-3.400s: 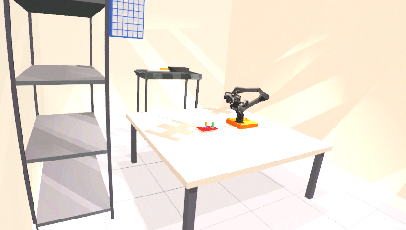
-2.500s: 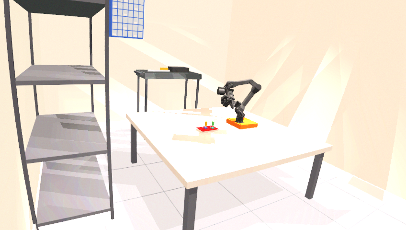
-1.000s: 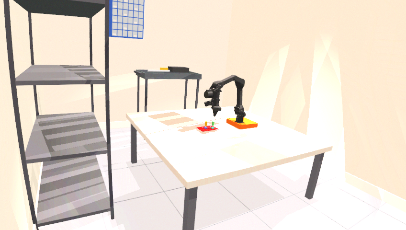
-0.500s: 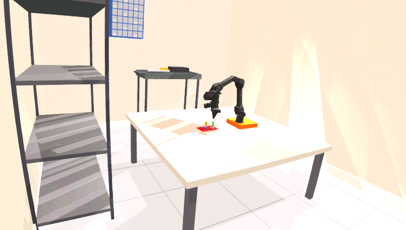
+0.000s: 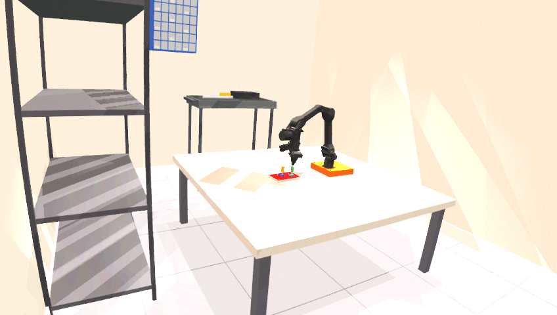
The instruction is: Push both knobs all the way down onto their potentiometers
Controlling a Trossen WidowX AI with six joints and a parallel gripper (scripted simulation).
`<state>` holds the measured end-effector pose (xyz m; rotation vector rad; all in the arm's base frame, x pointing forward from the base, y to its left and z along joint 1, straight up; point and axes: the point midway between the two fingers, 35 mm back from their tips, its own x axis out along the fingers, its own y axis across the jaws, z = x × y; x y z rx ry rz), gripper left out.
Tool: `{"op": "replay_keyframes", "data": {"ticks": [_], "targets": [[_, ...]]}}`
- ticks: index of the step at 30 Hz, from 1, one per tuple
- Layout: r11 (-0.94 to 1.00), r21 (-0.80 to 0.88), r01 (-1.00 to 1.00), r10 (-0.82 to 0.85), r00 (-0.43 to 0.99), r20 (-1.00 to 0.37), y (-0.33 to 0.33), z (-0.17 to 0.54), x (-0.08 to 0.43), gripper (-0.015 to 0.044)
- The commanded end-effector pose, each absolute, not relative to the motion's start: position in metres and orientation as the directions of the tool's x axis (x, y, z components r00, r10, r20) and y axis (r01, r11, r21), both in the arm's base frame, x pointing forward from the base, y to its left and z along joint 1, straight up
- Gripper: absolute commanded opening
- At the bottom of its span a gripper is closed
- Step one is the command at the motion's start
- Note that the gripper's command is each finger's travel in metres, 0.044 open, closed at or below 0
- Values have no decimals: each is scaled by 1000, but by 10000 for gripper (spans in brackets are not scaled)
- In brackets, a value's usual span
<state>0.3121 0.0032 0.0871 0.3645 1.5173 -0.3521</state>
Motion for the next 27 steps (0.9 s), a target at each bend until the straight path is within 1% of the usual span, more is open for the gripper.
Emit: {"op": "replay_keyframes", "data": {"ticks": [1,27], "targets": [[898,8,439,-2,21,-1000,3,86,311,0],[898,8,439,-2,21,-1000,3,80,311,0]]}}
